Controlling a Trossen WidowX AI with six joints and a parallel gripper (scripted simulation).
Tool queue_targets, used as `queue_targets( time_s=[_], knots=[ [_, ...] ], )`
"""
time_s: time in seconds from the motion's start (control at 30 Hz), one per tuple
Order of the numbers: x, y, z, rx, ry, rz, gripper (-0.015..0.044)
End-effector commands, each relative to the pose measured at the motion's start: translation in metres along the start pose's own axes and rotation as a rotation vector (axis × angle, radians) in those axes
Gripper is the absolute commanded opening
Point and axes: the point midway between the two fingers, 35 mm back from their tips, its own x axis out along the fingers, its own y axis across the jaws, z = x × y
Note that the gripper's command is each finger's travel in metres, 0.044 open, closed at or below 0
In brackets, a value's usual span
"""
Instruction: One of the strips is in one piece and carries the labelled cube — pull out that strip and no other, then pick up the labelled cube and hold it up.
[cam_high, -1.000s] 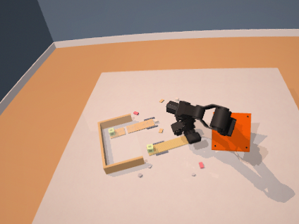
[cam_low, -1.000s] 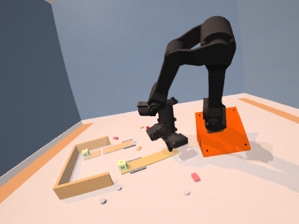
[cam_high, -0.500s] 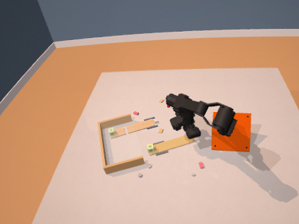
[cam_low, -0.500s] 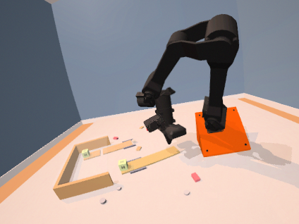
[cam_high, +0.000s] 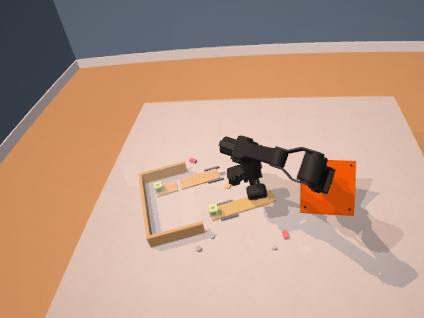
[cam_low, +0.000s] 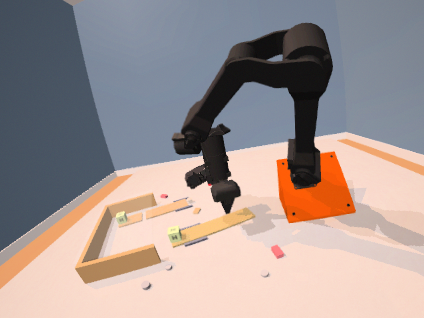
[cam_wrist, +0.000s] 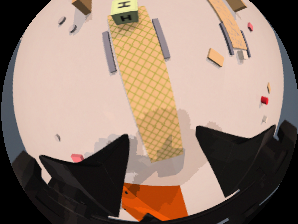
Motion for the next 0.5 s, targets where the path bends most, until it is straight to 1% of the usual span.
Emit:
queue_targets(
  time_s=[0.0, 0.03, 0.47],
  knots=[
    [-0.002, 0.003, 0.015, 0.007, -0.002, 0.005, 0.0420],
    [-0.002, 0.004, 0.018, 0.006, -0.002, 0.005, 0.0440],
    [-0.009, 0.013, 0.067, 0.004, -0.005, 0.006, 0.0440]
  ],
)
